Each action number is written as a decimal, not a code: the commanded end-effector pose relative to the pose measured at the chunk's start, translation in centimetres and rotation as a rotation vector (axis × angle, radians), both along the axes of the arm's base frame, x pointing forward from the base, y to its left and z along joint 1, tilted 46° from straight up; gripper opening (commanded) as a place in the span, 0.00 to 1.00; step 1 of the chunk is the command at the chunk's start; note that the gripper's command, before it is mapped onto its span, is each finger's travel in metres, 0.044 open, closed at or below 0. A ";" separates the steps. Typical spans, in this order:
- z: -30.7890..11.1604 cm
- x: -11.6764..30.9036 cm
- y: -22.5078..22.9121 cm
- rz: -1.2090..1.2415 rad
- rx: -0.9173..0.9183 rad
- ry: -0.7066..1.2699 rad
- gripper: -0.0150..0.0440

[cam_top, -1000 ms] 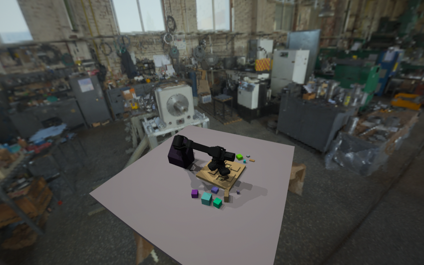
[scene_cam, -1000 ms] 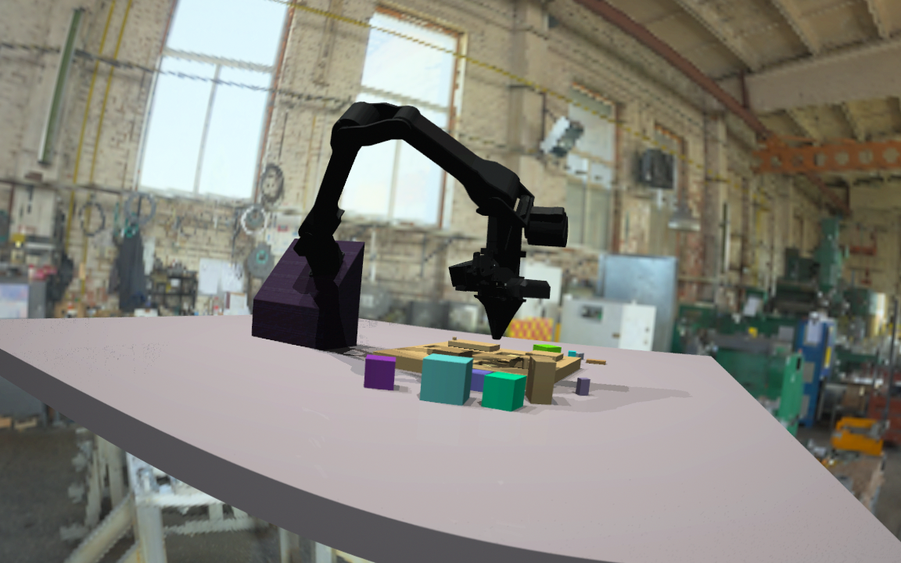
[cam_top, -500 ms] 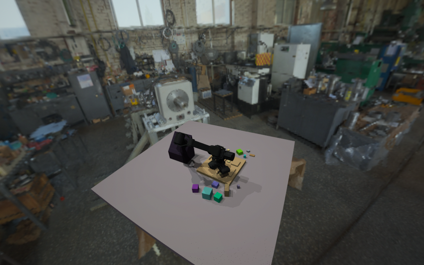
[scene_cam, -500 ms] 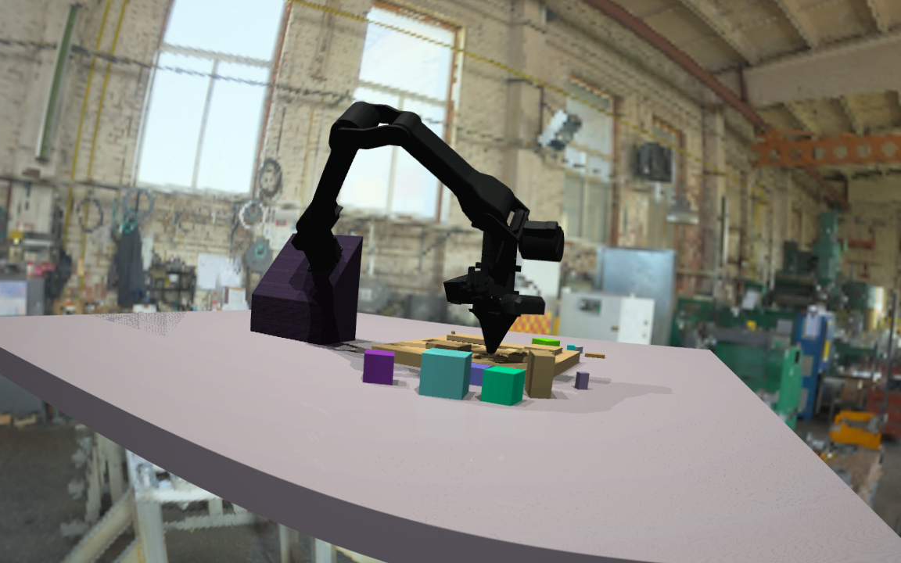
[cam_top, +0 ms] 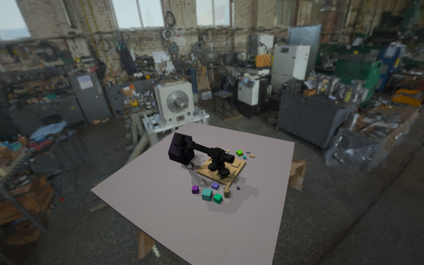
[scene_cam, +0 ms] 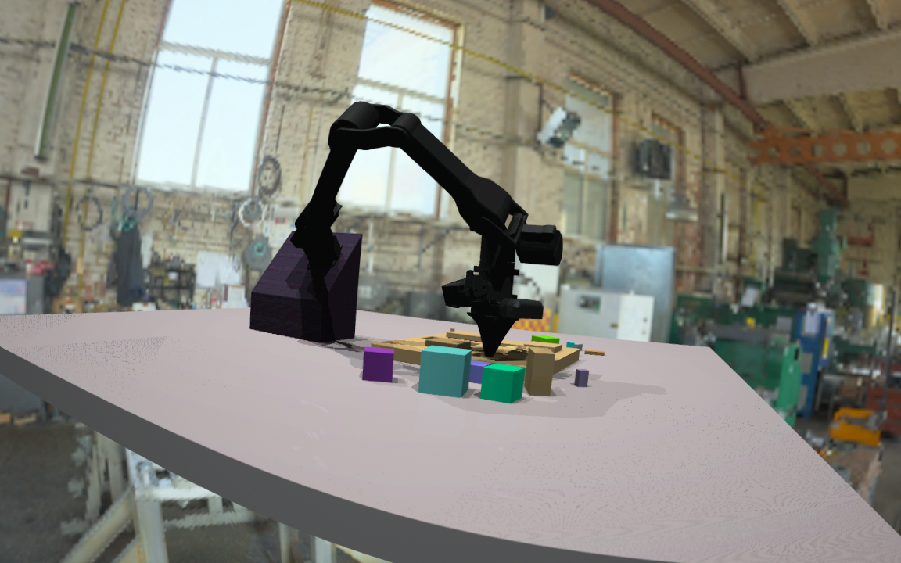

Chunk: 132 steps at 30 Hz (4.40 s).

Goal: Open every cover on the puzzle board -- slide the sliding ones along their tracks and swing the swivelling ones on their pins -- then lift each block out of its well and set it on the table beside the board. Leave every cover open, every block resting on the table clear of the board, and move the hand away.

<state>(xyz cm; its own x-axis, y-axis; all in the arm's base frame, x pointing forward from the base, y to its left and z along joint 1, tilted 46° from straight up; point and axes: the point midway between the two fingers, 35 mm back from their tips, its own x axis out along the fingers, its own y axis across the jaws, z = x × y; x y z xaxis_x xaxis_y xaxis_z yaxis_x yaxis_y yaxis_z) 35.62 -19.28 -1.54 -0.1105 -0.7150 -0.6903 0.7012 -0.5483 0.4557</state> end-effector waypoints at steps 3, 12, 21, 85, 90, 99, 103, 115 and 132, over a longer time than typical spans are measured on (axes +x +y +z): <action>0.0 -0.1 -0.3 0.003 -0.003 0.004 0.25; 0.4 0.1 0.3 0.003 -0.003 0.003 0.25; 1.3 0.2 1.6 0.003 0.003 0.010 0.43; 1.0 0.2 1.1 0.003 -0.002 0.003 0.50; 0.7 0.1 0.7 0.003 -0.002 0.003 0.50; 0.4 0.0 0.3 0.003 -0.003 0.003 0.50; 0.3 0.0 0.2 0.003 -0.003 0.003 0.50; -0.4 -0.1 -0.4 0.003 -0.003 0.004 0.50; 0.1 0.0 -0.1 -0.002 -0.001 -0.003 0.39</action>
<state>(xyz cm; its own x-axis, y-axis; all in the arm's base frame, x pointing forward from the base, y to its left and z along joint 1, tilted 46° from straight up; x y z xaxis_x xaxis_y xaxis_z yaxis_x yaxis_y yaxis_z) 35.52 -19.61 -1.72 -0.1121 -0.7154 -0.6897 0.7016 -0.5485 0.4550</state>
